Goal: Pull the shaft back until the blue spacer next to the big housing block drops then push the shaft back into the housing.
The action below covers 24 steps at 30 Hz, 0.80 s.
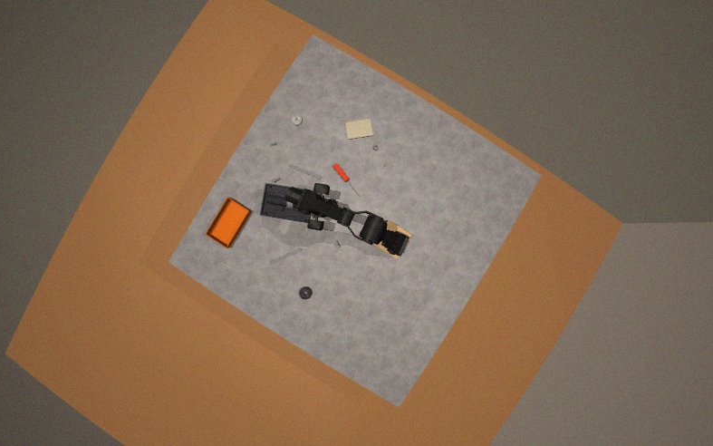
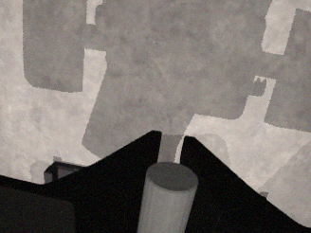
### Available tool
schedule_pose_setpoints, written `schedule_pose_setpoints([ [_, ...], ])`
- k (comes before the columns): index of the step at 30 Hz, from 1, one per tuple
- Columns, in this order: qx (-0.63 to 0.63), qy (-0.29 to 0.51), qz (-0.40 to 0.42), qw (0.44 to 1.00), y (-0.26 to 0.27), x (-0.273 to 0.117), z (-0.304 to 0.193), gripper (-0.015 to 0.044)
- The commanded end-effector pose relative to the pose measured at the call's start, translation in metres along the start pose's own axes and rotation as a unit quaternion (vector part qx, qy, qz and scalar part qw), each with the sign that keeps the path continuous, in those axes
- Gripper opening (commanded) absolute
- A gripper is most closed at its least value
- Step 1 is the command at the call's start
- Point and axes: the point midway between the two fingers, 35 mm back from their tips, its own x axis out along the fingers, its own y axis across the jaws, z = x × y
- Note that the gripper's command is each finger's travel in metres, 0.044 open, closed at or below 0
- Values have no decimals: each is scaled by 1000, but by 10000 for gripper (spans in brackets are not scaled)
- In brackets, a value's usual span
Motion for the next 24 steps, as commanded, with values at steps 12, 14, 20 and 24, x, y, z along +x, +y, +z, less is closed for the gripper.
schedule_pose_setpoints([
  [12,0,0,0,1000,0,0,-1,0],
  [14,0,2,0,1000,0,-1,-2,0],
  [20,1,12,0,1000,0,-3,-7,0],
  [24,1,12,0,1000,0,-2,-6,0],
])
